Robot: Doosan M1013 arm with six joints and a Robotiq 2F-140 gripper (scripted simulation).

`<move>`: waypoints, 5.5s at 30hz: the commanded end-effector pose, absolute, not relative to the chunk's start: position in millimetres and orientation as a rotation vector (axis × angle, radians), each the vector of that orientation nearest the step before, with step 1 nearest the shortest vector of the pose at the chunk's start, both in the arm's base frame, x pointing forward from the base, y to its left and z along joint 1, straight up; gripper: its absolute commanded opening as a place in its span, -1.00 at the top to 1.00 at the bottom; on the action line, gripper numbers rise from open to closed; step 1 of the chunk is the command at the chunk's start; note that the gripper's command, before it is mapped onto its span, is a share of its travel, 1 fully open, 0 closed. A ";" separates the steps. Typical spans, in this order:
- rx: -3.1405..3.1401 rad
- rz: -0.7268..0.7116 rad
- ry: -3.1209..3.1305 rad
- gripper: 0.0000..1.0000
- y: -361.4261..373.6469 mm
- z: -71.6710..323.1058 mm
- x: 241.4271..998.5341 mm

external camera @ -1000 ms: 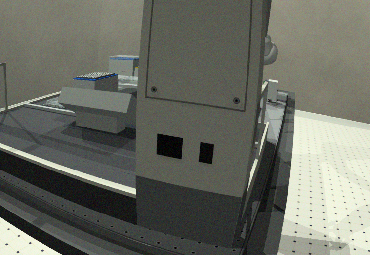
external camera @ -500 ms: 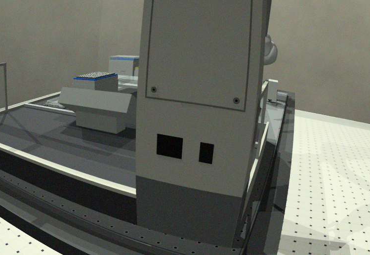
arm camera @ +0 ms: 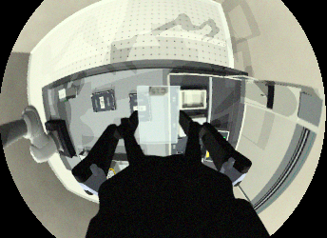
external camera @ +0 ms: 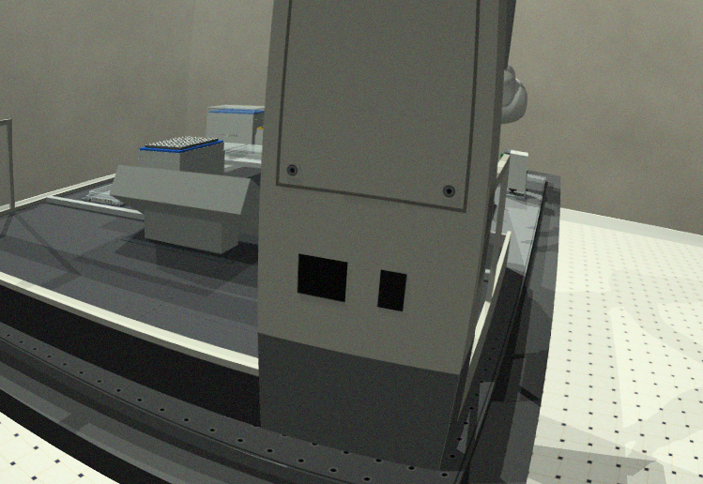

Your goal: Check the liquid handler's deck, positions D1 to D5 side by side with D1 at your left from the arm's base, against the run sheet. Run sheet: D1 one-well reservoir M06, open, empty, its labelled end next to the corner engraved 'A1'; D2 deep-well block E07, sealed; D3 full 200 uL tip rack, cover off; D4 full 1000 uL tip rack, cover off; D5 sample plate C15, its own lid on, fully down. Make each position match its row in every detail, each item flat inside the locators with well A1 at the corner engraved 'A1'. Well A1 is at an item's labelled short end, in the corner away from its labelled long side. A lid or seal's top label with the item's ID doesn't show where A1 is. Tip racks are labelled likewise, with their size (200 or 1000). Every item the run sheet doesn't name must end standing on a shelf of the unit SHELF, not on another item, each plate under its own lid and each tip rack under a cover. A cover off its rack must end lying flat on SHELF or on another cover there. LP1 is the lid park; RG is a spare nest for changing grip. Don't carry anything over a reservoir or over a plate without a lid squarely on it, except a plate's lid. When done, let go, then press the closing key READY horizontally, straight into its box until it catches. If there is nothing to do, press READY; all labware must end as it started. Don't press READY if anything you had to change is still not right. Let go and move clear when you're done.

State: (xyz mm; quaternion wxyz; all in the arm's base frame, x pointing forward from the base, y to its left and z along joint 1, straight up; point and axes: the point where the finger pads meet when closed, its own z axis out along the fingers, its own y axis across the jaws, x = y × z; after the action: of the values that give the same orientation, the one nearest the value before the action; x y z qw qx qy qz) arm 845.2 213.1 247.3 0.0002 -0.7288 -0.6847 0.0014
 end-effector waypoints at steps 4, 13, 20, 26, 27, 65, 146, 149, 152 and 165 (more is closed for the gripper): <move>-2.410 0.002 -2.016 0.80 213.3 248.7 845.4; -2.563 0.002 -1.817 0.80 213.3 248.7 845.4; -2.668 0.002 -1.661 0.80 213.3 248.7 845.4; -2.763 0.002 -1.498 0.80 213.3 248.7 845.4; -2.778 0.002 -1.470 0.80 213.3 248.7 845.4; -3.098 0.001 -0.529 0.80 213.3 248.7 845.4; -3.143 0.001 0.023 0.80 -7.2 249.1 836.1; -3.143 0.001 0.023 0.80 -17.2 249.1 835.7; -3.143 0.001 0.023 0.80 -27.2 249.1 835.2; -3.143 0.001 0.026 0.80 -85.0 249.2 832.8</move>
State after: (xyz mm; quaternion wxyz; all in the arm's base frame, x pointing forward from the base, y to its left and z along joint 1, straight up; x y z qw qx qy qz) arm 832.7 -80.4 247.9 -0.0011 -1.0000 0.0077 0.0011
